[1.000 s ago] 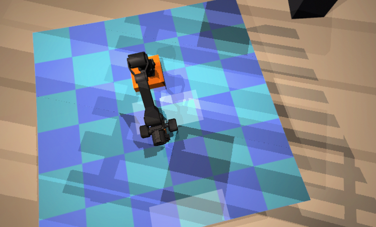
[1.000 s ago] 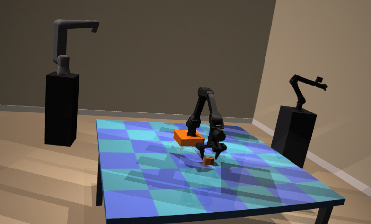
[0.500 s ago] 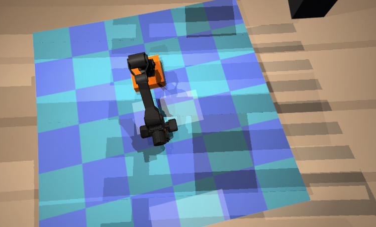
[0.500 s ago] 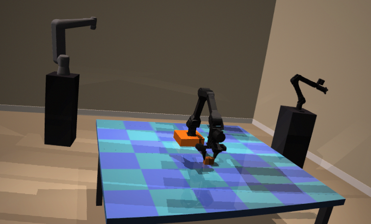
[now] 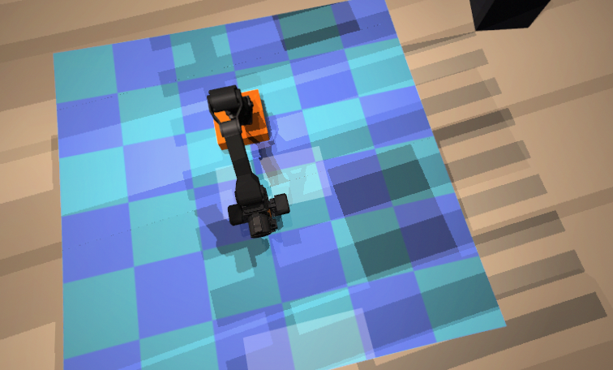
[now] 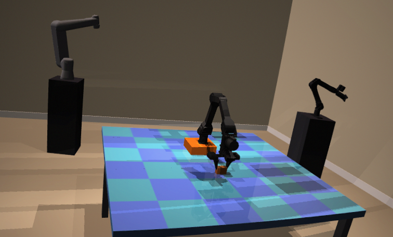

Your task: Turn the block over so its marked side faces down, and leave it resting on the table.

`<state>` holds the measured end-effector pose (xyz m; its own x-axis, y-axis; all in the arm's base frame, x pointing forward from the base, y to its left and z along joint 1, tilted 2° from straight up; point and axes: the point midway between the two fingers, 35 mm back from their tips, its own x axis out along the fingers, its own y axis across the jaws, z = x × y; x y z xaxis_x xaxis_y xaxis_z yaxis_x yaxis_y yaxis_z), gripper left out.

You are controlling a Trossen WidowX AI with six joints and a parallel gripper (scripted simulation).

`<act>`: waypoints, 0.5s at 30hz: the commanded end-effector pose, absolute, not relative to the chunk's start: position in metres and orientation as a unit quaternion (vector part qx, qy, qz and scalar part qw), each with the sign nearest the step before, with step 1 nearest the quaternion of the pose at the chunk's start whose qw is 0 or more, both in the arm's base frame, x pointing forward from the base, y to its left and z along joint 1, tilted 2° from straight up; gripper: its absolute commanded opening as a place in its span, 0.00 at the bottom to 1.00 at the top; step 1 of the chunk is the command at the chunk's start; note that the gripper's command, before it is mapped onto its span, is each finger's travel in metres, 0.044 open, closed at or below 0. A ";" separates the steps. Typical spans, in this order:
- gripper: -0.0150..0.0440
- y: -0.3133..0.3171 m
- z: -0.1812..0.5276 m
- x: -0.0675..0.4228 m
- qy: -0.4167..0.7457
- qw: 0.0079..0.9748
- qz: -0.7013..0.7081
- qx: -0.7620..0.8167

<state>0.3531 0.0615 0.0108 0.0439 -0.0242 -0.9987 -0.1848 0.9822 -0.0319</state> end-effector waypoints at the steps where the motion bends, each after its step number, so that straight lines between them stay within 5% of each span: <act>1: 0.41 0.061 0.016 0.353 0.688 0.719 0.056 -0.078; 5: 0.25 0.062 0.039 0.352 0.688 0.719 0.056 -0.077; 15: 0.25 0.062 0.036 0.354 0.657 0.748 0.059 -0.074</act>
<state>0.3536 0.0626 0.0362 0.0925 -0.0148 -0.9956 -0.1857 0.9821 -0.0319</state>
